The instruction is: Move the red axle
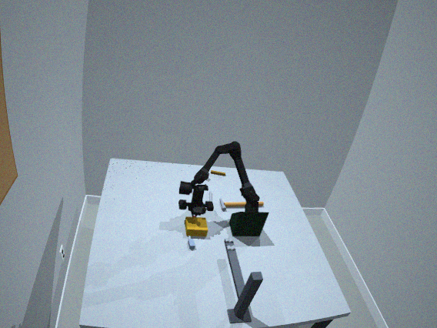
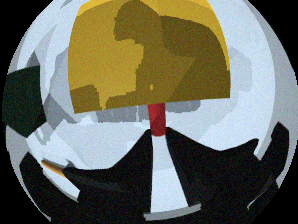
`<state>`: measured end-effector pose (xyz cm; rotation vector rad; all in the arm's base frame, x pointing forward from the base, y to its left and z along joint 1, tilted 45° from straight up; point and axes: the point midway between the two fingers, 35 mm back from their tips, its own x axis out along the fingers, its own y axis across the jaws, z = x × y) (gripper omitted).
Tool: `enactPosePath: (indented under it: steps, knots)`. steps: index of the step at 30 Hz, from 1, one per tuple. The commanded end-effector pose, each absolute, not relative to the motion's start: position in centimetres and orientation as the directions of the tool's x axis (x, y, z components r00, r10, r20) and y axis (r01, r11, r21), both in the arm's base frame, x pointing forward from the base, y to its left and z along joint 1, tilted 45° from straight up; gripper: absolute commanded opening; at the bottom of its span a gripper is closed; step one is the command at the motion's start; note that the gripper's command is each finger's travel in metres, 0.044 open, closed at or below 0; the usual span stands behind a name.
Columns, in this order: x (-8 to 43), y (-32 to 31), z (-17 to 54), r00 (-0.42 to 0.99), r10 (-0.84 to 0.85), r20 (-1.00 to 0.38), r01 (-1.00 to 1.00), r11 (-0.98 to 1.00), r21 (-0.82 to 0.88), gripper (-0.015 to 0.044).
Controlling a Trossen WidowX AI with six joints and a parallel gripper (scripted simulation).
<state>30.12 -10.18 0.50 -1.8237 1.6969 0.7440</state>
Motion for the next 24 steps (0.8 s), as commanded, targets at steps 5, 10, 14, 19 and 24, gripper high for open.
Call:
enactPosePath:
  steps: [5, 10, 14, 19, 24]
  knots:
    - [30.3, -11.2, 1.4, 0.055, -0.703, -0.709, -0.998, -0.063, -0.016, 0.0000]
    - [30.3, -11.8, 2.0, 0.055, -0.703, -0.709, -0.998, -0.063, -0.016, 0.0000]
    - [30.4, -12.2, 2.4, 0.055, -0.703, -0.709, -0.998, -0.063, -0.015, 0.0000]
    - [30.4, -12.8, 3.0, 0.055, -0.704, -0.708, -0.998, -0.063, -0.015, 0.0000]
    - [30.4, -13.3, 3.6, 0.055, -0.705, -0.707, -0.998, -0.063, -0.015, 0.0000]
